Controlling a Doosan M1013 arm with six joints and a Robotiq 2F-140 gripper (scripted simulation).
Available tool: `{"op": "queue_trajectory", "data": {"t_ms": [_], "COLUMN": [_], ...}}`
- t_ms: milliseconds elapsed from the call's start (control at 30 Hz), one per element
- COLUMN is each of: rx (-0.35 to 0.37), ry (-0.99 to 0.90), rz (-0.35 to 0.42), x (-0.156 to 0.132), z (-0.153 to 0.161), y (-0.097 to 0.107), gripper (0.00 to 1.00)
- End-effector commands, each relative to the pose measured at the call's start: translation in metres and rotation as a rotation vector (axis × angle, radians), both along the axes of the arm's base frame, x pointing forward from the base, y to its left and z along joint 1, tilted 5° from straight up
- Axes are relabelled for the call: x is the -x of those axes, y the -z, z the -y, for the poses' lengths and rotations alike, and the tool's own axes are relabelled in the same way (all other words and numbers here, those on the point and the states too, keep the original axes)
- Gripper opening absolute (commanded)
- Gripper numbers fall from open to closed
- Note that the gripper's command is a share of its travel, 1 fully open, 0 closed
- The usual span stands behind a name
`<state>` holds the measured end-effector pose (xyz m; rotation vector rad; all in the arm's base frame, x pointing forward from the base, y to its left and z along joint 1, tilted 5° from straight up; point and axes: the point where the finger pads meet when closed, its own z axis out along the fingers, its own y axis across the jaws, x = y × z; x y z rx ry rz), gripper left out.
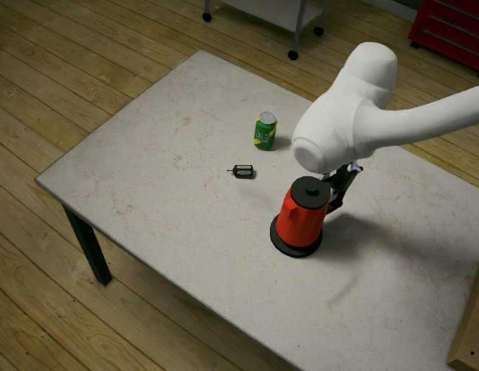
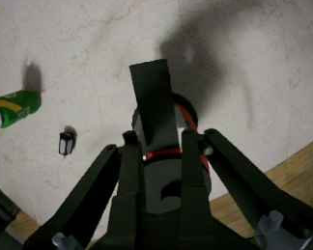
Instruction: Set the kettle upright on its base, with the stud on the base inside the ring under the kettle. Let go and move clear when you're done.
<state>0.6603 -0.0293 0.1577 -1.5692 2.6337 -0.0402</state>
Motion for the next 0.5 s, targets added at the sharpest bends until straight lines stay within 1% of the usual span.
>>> {"op": "queue_trajectory", "data": {"t_ms": [0,467], "rx": [0.0,0.0], "ry": [0.0,0.0], "rz": [0.001,0.001], "x": [-0.0005,-0.0006], "z": [-0.0001,-0.0001], "y": [0.0,0.0015], "gripper": [0.1,0.1]}}
